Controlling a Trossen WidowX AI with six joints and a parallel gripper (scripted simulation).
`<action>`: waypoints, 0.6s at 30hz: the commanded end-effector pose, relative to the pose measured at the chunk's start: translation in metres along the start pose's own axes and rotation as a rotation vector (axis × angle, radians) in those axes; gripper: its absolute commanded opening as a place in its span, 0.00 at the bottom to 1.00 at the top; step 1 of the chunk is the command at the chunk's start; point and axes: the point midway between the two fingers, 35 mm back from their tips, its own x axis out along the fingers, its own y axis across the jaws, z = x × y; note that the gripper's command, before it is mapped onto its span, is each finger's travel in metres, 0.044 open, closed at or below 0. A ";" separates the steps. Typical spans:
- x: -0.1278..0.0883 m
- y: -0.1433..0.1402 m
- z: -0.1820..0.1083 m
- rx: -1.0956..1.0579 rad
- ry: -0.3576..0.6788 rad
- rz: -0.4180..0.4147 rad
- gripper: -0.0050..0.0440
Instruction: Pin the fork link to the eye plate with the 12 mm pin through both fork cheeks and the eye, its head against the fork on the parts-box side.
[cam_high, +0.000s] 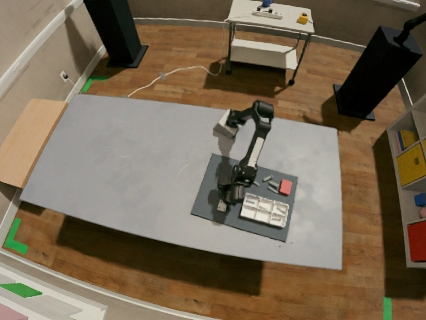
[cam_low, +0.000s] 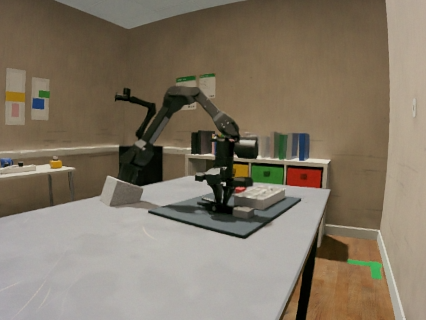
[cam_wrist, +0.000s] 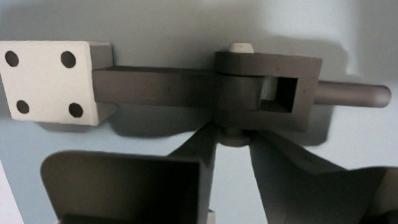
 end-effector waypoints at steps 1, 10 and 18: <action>-0.004 0.002 0.007 0.011 -0.019 0.016 0.00; -0.004 0.002 0.007 0.012 -0.020 0.016 0.00; -0.004 0.002 0.007 0.013 -0.024 0.015 0.00</action>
